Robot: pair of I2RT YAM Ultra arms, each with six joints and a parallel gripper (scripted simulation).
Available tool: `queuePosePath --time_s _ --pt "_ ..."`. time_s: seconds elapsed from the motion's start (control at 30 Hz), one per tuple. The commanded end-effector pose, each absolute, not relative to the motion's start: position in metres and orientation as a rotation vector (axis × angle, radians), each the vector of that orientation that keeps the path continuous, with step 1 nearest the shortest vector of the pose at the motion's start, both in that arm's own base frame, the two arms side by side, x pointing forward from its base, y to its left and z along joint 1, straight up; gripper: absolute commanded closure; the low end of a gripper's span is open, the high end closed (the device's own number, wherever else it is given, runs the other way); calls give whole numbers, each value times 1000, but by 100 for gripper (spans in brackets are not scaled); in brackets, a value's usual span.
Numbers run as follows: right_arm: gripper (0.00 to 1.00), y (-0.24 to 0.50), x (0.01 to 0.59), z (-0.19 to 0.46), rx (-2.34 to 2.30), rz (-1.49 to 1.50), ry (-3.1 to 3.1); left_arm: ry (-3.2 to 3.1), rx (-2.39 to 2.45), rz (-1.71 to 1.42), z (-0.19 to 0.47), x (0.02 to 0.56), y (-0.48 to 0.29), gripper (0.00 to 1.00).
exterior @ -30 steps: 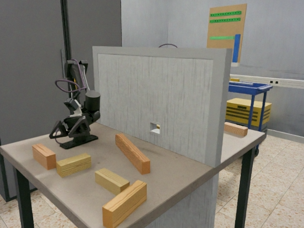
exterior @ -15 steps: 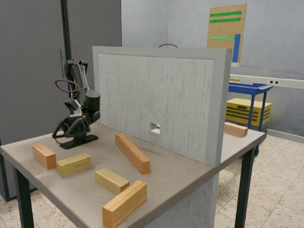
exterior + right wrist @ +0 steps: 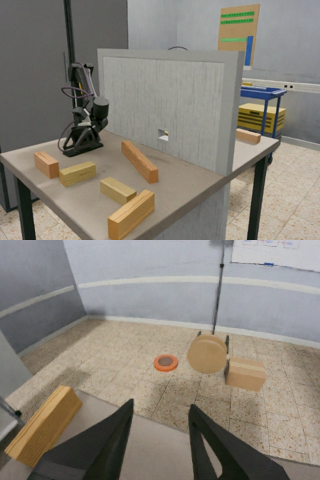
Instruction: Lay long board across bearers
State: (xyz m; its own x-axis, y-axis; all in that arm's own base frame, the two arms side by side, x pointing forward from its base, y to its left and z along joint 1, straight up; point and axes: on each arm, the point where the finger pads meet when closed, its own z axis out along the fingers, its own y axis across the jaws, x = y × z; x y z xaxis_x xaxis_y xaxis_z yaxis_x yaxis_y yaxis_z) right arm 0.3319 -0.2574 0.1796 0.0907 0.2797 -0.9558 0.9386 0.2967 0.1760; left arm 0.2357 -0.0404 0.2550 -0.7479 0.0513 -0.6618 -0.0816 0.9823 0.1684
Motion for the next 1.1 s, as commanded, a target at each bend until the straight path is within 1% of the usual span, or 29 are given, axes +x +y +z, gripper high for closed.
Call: queuePosePath --time_s 0.0,0.17,0.2,0.23,0.4,0.47,0.5,0.53,0.63,0.67,0.7,0.77,0.93,1.03,1.07 --pt "48 -243 358 171 1170 -661 1565 2354 -32 172 257 259 -50 0" --pt "48 -195 388 135 1076 -531 1897 2229 -42 40 277 294 -61 0" --pt "48 -216 380 150 1120 -587 1787 2246 -53 59 277 277 -52 0" --pt "48 -205 391 150 1086 -556 1800 2279 -59 89 267 286 -53 0" --pt "48 -161 404 122 1008 -448 2057 2143 -62 -4 293 311 -56 0" --pt "48 -161 404 122 1008 -448 2057 2143 -62 -4 293 311 -56 0" --pt "48 -149 404 115 989 -420 2124 2101 -61 -25 303 318 -57 0" --pt "48 -136 404 108 969 -389 2194 2102 -50 -27 295 327 -57 0" --pt "48 -100 399 94 922 -311 2381 1987 -43 -66 321 344 -54 0" --pt "48 -125 404 106 964 -371 2271 2050 -55 -47 307 333 -51 0" --pt "48 -111 413 107 921 -339 2280 2029 -76 -39 314 338 -47 0" --pt "48 -94 410 99 893 -302 2363 1998 -68 -47 316 345 -46 0" --pt "48 -41 384 84 829 -183 2648 1835 -24 -75 350 367 -40 0" --pt "48 -40 384 86 831 -185 2653 1836 -21 -75 348 368 -39 0" --pt "48 -38 385 87 827 -181 2658 1803 -30 -74 361 365 -35 0"
